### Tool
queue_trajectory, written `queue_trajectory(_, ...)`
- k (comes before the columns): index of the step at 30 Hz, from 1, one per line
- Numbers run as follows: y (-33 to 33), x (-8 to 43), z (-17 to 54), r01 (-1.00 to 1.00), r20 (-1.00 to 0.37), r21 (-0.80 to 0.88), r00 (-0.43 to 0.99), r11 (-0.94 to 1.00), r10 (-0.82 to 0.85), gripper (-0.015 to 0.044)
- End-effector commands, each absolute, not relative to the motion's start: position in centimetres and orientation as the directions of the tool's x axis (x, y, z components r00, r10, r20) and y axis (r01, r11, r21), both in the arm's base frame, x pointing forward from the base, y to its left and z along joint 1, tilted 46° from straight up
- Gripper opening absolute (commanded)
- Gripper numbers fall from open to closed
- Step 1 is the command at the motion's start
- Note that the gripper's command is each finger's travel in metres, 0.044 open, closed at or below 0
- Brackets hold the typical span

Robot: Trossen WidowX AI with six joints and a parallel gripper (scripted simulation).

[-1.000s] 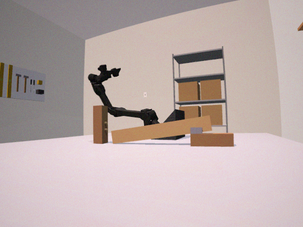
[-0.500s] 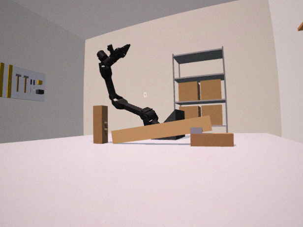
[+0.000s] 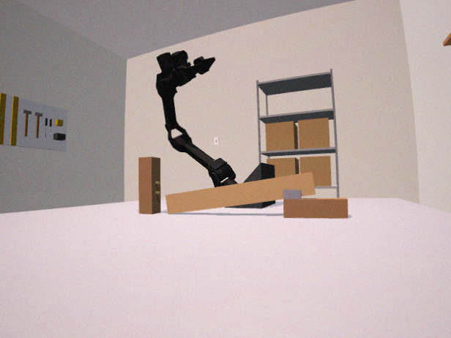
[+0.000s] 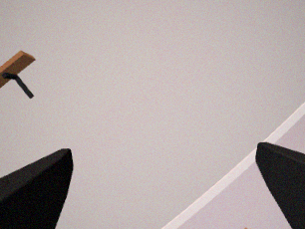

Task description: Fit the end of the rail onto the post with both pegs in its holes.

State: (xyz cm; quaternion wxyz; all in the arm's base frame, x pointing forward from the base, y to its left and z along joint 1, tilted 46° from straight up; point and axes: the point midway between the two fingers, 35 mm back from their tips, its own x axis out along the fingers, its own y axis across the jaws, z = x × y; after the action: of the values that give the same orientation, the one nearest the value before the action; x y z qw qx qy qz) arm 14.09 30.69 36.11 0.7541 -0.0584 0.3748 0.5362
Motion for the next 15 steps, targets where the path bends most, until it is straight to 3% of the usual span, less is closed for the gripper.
queue_trajectory(1,29.3,18.2,29.9,-0.858,-0.779,0.111,0.237,0.501,0.58,0.044)
queue_trajectory(9,23.3,23.6,19.4,-0.885,-0.948,-0.219,0.292,0.412,0.123,0.044)
queue_trajectory(15,16.3,25.4,13.1,-0.945,-0.936,-0.282,0.234,0.164,-0.264,0.044)
